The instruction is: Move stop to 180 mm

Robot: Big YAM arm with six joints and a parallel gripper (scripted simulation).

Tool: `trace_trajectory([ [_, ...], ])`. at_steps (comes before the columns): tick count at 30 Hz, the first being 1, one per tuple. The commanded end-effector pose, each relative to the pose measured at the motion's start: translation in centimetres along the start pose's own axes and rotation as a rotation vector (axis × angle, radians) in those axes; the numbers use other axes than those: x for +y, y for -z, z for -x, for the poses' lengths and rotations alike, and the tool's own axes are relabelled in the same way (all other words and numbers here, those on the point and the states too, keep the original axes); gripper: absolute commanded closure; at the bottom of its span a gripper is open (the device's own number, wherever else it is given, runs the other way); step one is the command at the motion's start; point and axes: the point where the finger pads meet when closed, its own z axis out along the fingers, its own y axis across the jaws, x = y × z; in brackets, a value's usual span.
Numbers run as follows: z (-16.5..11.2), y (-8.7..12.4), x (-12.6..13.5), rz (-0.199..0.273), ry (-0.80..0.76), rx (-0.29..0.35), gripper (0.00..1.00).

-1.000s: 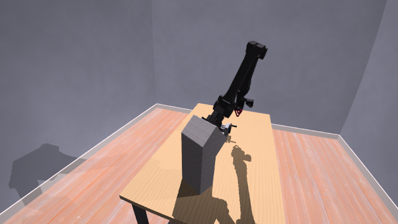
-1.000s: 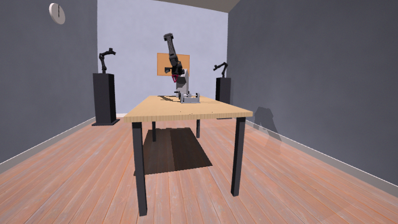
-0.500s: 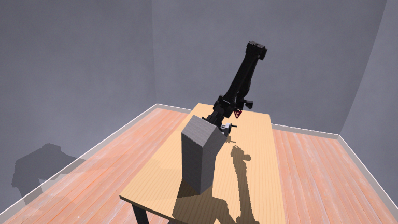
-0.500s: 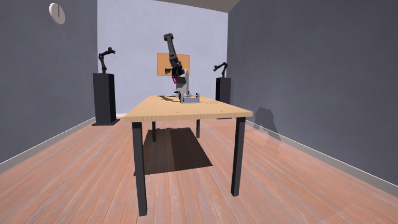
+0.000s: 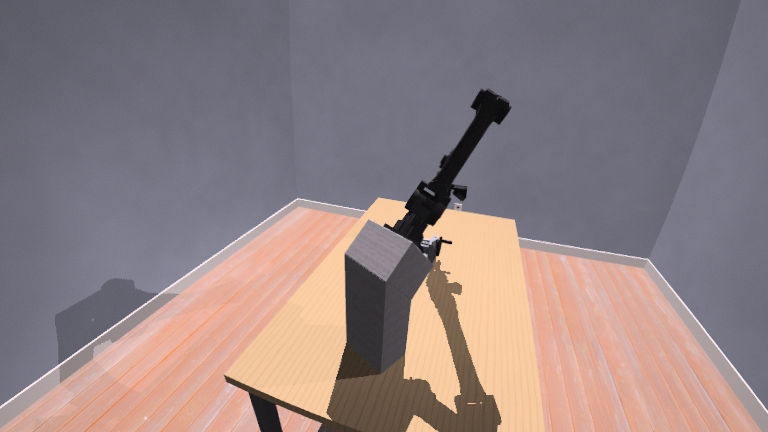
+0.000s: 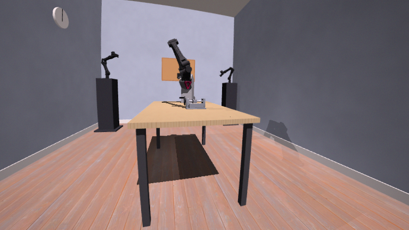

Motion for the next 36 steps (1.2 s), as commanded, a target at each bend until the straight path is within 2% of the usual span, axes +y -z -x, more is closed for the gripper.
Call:
trace_trajectory([
  [1, -2.2, 1.0, 2.6, 0.021, -0.044, 0.019, 0.47],
  [2, -2.3, 1.0, 2.7, 0.021, -0.044, 0.02, 0.47],
  [3, -1.1, 1.5, 1.7, 0.021, -0.059, 0.007, 0.47],
  [5, -0.7, 0.8, 1.4, 0.019, -0.066, 0.002, 0.47],
  [6, -1.5, -1.2, 1.5, 0.007, -0.06, 0.006, 0.47],
  [8, -1.5, -1.2, 1.5, 0.007, -0.06, 0.006, 0.47],
  [9, -1.2, -1.7, 2.5, 0.023, -0.05, 0.006, 0.47],
  [12, -1.3, -4.2, 2.3, 0.02, -0.044, 0.005, 0.47],
  [14, -1.4, -4.6, 1.9, 0.013, -0.041, 0.005, 0.47],
  [15, -2.1, -4.4, 2.0, 0.018, -0.03, 0.014, 0.47],
  [16, -2.2, -2.9, 2.8, 0.05, -0.034, 0.022, 0.47],
  [18, -1.9, -2.4, 3.3, 0.063, -0.041, 0.02, 0.47],
  [25, -1.4, -2.7, 3.0, 0.051, -0.048, 0.013, 0.47],
  [26, -2.2, -4.2, 2.1, 0.017, -0.032, 0.015, 0.47],
  [28, -2.2, -4.2, 2.1, 0.017, -0.032, 0.015, 0.47],
  [31, -1.5, -2.9, 2.9, 0.046, -0.046, 0.013, 0.47],
  [36, -1.6, -3.1, 2.7, 0.042, -0.044, 0.014, 0.47],
])
